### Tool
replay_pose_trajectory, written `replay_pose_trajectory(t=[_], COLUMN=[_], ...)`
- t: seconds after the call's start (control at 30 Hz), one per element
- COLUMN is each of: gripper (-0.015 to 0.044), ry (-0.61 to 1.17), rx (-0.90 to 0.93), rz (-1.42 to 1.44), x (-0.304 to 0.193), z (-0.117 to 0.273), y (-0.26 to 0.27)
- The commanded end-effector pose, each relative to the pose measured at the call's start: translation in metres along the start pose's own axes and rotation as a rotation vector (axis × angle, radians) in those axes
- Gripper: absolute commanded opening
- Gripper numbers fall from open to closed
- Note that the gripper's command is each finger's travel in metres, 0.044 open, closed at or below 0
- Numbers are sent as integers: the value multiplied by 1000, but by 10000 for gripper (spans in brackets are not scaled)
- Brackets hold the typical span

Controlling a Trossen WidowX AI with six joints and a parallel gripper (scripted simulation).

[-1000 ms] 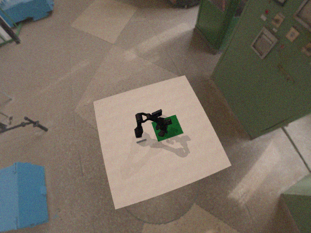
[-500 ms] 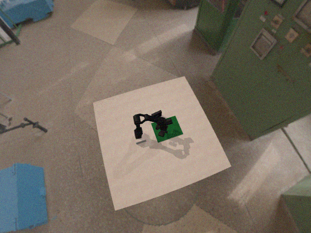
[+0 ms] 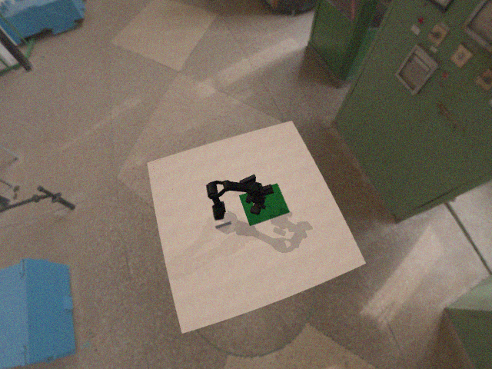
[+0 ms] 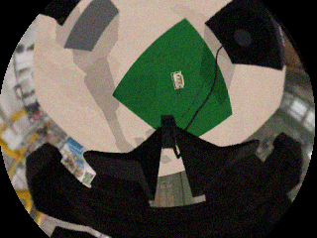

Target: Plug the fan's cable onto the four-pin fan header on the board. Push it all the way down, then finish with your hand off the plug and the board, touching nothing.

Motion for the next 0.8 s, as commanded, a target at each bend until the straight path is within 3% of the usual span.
replay_pose_trajectory(t=[0.0, 0.2, 0.77], gripper=[0, 0, 0], ry=[8, 4, -84], rx=[-7, -7, 14], rz=[2, -21, -592], x=[-2, -4, -31], z=[16, 21, 21], y=[1, 1, -18])
Point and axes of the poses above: the point midway between the two fingers, 35 mm back from their tips, its own z axis back along the fingers, its own y axis across the jaws, x = y × z, the point moved 6 cm from there along z, back along the fingers, and after that the axes turned 3 degrees about z, right-handed, at the moved point
